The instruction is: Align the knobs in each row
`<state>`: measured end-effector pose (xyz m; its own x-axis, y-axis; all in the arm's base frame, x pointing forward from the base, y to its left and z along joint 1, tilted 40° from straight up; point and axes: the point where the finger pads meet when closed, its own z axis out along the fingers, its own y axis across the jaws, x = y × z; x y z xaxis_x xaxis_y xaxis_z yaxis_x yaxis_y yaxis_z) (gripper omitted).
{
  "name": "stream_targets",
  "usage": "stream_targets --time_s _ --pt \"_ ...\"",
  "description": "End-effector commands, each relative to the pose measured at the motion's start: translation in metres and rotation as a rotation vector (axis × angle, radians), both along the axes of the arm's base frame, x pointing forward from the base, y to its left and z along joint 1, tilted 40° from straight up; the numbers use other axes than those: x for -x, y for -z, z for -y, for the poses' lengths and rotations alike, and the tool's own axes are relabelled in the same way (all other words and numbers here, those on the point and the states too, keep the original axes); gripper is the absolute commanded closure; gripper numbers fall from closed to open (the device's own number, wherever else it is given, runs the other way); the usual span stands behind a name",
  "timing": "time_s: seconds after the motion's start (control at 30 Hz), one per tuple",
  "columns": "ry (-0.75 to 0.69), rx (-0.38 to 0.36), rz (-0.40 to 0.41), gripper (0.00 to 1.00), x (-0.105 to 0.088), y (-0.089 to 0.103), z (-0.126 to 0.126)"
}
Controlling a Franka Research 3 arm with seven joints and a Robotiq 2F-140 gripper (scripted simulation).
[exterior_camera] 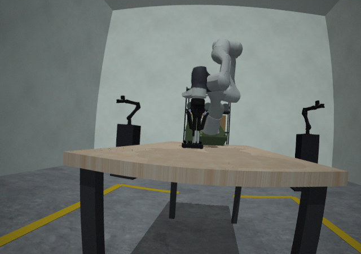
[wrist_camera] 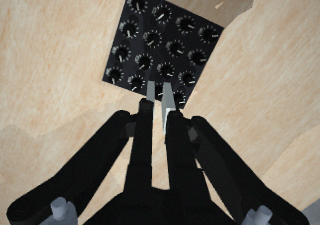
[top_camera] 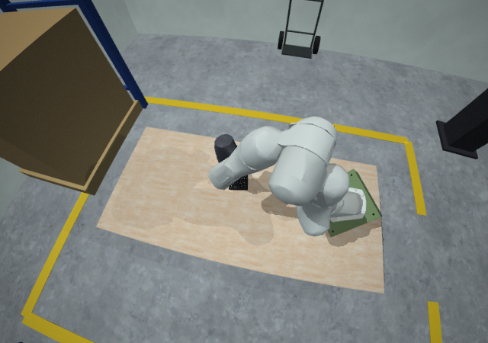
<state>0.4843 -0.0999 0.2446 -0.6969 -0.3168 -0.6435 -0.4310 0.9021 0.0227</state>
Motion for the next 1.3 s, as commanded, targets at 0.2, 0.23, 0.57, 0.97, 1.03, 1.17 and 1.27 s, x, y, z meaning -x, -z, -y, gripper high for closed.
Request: stream_targets --time_s 0.2,0.23,0.57,0.97,1.03,1.17,1.27 --pt "0.156 -0.111 -0.064 0.95 -0.0003 0.0001 0.0003" --pt "0.166 -0.118 -0.067 0.95 -0.0003 0.0001 0.0003" --pt "0.229 -0.166 -0.091 0.95 -0.0003 0.0001 0.0003" --pt "0.248 -0.18 -0.099 0.95 -0.0003 0.0001 0.0003" --pt "0.249 -0.181 -0.099 0.95 -0.0003 0.0001 0.0003" --pt "0.249 -0.181 -0.099 0.95 -0.0003 0.0001 0.0003" --pt "0.249 -0.181 -0.099 0.95 -0.0003 0.0001 0.0003"
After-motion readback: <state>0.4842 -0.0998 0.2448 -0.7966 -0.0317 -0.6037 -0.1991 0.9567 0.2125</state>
